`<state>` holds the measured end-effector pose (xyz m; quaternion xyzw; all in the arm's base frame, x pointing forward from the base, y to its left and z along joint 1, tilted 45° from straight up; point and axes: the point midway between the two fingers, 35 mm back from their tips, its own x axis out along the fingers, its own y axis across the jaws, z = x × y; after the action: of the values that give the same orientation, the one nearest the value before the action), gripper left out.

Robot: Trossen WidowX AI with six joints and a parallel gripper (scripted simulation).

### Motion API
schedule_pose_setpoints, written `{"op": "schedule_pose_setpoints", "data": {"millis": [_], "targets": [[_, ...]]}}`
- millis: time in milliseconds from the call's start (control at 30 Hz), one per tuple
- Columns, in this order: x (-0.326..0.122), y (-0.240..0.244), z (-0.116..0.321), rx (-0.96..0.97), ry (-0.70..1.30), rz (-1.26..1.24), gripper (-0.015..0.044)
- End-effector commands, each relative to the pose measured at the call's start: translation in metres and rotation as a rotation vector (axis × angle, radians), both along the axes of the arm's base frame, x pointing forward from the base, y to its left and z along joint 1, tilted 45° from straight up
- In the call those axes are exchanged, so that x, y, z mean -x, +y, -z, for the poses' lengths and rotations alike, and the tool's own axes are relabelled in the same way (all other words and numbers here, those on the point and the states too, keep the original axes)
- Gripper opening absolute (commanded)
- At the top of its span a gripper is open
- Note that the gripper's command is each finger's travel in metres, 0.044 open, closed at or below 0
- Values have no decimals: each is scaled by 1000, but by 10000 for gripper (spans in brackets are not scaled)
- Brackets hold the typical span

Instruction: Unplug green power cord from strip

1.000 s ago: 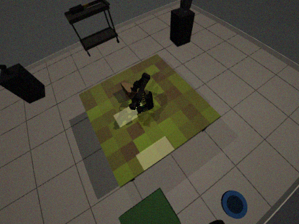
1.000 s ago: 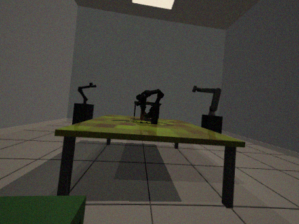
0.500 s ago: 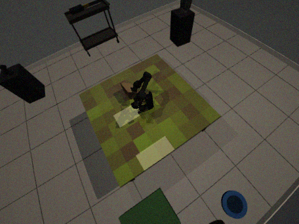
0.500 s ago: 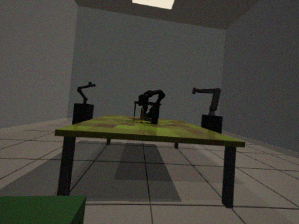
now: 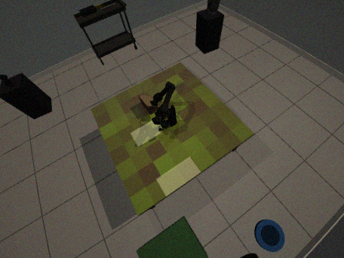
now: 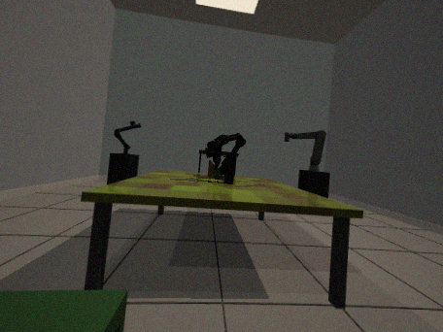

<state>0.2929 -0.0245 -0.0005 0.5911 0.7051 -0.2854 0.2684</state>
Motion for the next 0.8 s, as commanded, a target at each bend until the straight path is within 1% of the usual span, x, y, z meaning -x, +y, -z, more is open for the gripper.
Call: {"op": "schedule_pose_setpoints", "data": {"millis": [0,200,300,600,633,767], "targets": [[2,5,4,-4,6,2,160],[3,7,6,-5,6,2,160],[2,6,5,-1,1,-1,81],[2,6,5,-1,1,-1,21],[2,5,5,-1,1,-1,0],[1,3,8,0,1,-1,0]]}}
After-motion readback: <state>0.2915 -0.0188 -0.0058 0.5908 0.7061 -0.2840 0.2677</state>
